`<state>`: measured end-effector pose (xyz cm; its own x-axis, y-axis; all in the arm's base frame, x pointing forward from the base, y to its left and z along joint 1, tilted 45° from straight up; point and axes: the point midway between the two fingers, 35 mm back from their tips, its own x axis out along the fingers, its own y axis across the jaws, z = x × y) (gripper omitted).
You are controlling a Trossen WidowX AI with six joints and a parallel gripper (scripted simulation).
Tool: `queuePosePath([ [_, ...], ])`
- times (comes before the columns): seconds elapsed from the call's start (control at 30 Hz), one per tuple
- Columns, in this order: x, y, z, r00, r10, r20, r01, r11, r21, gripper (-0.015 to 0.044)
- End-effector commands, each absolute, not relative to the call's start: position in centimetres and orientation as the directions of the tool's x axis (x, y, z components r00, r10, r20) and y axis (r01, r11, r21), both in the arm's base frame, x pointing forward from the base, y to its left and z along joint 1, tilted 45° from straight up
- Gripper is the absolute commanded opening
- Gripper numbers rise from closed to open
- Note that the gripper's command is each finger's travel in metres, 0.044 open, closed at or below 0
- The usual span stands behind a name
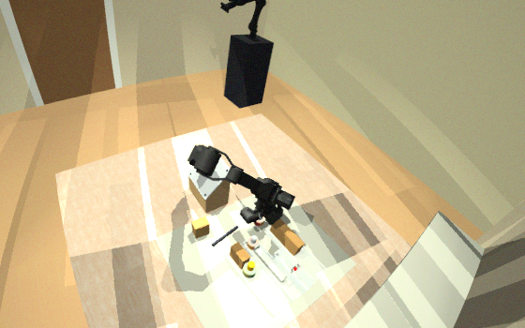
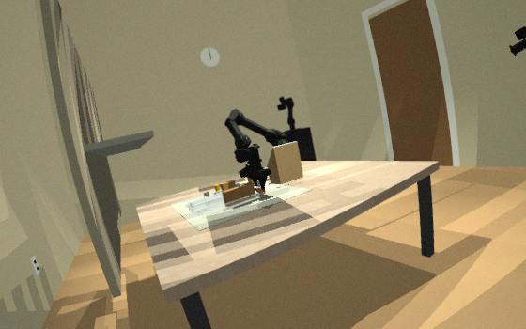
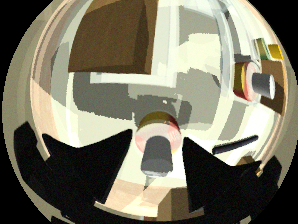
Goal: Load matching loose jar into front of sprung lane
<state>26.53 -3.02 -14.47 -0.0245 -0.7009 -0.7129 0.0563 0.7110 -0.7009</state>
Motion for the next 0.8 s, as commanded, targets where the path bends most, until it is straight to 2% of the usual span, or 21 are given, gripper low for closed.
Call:
queuePosePath([
  [0.0,26.4,-3.1,-14.5,-0.025,-0.704,-0.71,0.048,0.708,-0.704,0.019],
  [0.13,26.4,-3.1,-14.5,-0.025,-0.704,-0.71,0.048,0.708,-0.704,0.0164],
  [0.33,26.8,-1.4,-13.0,-0.024,-0.7,-0.713,0.048,0.712,-0.701,0.0006],
  [0.77,26.4,3.9,-6.9,-0.025,-0.701,-0.713,0.048,0.711,-0.701,0.0],
])
